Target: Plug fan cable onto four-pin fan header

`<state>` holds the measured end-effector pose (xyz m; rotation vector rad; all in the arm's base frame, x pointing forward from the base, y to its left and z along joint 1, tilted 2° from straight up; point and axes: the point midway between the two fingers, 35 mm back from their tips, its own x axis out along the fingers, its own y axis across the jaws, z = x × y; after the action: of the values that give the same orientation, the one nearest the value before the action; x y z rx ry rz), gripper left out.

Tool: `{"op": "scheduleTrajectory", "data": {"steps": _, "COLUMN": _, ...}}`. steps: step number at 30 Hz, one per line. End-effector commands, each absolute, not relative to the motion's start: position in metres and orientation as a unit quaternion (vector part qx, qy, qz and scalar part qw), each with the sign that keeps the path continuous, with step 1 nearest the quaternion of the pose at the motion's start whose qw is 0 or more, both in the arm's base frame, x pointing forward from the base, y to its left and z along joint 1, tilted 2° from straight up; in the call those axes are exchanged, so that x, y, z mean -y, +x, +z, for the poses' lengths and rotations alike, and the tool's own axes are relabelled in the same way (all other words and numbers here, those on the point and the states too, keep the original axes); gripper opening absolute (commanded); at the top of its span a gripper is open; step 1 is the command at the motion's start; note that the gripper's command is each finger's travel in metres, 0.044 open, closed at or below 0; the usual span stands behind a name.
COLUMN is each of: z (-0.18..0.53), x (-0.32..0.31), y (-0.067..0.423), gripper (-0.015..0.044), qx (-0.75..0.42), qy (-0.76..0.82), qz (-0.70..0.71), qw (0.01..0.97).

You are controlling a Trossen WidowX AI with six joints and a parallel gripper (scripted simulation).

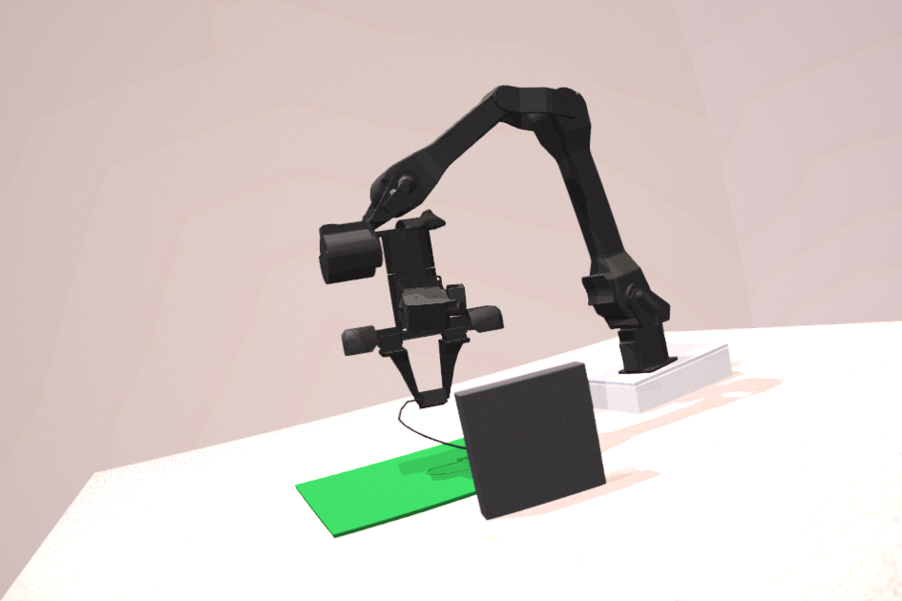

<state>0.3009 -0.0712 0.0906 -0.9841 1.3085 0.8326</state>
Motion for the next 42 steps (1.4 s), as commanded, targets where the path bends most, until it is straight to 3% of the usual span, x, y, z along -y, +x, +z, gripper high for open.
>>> {"op": "scheduleTrajectory", "data": {"steps": 1, "z": 0.091, "x": 0.068, "y": 0.312, "gripper": 0.0, "qx": -0.591, "qy": -0.374, "qz": 0.327, "qw": 0.636}}
{"op": "scheduleTrajectory", "data": {"steps": 14, "z": 0.088, "x": 0.064, "y": 0.326, "gripper": 0.0, "qx": -0.629, "qy": -0.29, "qz": 0.271, "qw": 0.668}}
{"op": "scheduleTrajectory", "data": {"steps": 42, "z": 0.053, "x": 0.059, "y": 0.325, "gripper": 0.0, "qx": -0.534, "qy": -0.197, "qz": 0.375, "qw": 0.732}}
